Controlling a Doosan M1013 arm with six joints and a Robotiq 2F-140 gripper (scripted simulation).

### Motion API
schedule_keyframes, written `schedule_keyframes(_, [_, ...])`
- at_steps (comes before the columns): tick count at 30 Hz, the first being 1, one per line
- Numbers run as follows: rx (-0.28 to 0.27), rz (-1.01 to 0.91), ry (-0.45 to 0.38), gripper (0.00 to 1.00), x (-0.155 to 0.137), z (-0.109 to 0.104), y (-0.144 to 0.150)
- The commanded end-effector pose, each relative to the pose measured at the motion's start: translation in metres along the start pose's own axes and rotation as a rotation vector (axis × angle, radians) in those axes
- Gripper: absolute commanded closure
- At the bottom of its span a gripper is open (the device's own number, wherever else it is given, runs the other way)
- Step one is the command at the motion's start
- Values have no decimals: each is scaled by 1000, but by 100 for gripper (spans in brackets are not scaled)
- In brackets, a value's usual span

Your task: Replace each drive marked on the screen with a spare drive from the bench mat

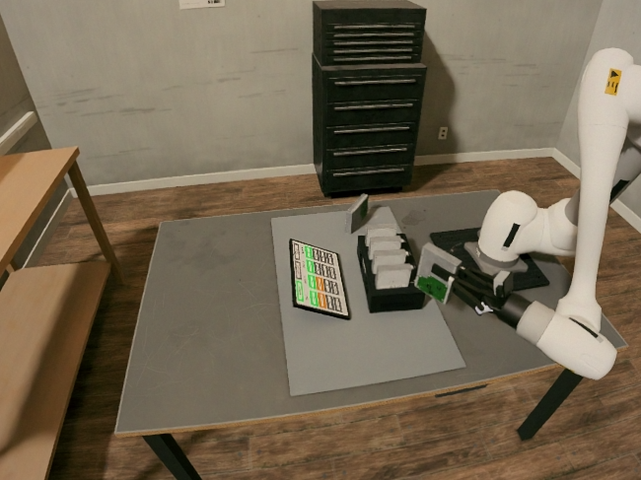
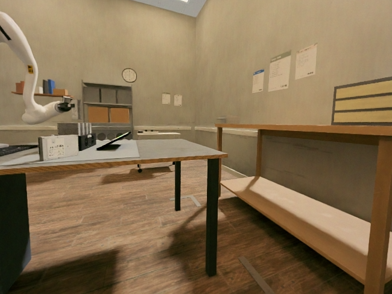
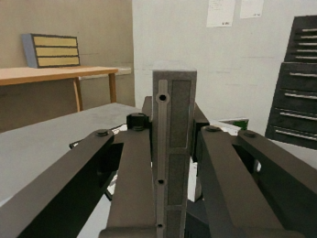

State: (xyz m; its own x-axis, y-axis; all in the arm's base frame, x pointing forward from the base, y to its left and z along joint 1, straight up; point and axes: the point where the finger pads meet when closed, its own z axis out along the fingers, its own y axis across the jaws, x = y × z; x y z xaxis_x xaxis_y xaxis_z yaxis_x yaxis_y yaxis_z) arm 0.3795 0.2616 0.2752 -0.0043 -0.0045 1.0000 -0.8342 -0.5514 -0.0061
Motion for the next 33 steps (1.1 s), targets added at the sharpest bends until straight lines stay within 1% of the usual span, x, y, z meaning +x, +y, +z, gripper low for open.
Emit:
schedule_keyframes(1, [0, 1, 0, 90, 0, -1, 1])
schedule_keyframes(33, [0, 1, 0, 90, 0, -12, 9])
